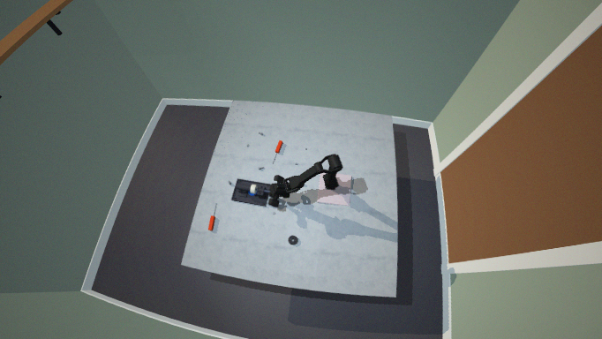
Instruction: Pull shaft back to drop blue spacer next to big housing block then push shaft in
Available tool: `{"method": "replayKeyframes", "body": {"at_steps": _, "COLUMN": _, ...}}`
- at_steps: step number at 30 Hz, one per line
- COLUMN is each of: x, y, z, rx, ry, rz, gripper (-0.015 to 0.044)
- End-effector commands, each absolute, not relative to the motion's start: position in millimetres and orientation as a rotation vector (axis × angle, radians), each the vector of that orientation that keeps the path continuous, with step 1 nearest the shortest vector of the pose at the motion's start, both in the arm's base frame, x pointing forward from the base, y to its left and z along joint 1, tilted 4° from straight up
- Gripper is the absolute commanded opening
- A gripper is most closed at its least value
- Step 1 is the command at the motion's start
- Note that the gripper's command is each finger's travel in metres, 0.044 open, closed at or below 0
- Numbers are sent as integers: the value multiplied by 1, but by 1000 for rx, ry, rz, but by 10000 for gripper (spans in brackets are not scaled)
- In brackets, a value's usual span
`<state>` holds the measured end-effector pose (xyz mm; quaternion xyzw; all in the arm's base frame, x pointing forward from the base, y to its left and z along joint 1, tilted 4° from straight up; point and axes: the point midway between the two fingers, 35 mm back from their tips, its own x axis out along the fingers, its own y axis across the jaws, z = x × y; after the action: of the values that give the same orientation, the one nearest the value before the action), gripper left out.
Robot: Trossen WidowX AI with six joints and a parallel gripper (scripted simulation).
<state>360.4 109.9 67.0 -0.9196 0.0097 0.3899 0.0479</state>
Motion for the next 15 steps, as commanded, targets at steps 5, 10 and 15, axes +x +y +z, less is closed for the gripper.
{"method": "replayKeyframes", "body": {"at_steps": 5, "x": 364, "y": 109, "z": 68, "rx": -2808, "ry": 33, "rz": 1185, "gripper": 0}}
{"method": "replayKeyframes", "body": {"at_steps": 10, "x": 366, "y": 109, "z": 68, "rx": -2808, "ry": 33, "rz": 1185, "gripper": 0}}
{"method": "replayKeyframes", "body": {"at_steps": 15, "x": 367, "y": 108, "z": 68, "rx": -2808, "ry": 33, "rz": 1184, "gripper": 0}}
